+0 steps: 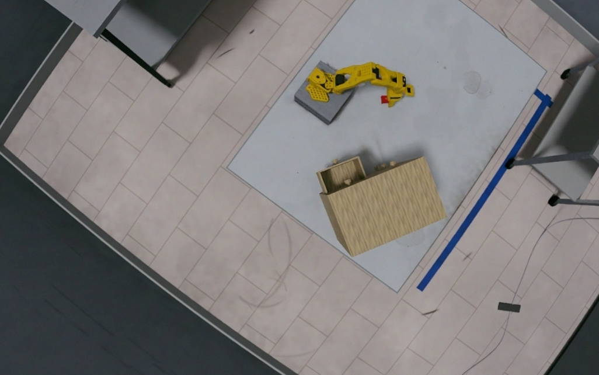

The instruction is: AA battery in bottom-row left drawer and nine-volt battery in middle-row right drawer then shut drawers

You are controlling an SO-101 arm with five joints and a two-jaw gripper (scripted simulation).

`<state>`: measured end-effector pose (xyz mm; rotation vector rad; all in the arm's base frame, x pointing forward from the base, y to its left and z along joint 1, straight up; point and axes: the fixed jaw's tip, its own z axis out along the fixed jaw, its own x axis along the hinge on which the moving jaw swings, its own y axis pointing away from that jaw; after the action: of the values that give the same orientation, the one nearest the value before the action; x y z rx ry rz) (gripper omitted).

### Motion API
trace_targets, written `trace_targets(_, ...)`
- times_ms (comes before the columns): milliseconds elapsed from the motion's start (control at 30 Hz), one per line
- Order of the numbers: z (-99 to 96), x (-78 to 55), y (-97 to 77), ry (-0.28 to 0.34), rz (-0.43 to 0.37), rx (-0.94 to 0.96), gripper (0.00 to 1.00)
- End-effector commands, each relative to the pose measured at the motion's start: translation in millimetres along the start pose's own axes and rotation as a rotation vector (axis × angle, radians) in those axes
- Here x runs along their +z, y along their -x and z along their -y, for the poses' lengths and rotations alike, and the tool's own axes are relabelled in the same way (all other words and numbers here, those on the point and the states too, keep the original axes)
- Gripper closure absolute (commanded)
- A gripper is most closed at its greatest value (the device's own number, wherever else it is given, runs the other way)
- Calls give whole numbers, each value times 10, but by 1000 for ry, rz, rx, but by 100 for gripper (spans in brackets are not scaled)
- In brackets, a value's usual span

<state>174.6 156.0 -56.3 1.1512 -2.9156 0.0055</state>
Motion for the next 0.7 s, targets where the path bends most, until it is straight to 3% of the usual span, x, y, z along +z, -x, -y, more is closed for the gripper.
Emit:
trace_targets(0,-8,43,22,1,6,-12,70)
trace_targets(333,-8,43,22,1,6,-12,70)
trace_targets(467,-2,175,29,1,6,-12,70)
trace_targets(667,-2,175,29,1,6,-12,70)
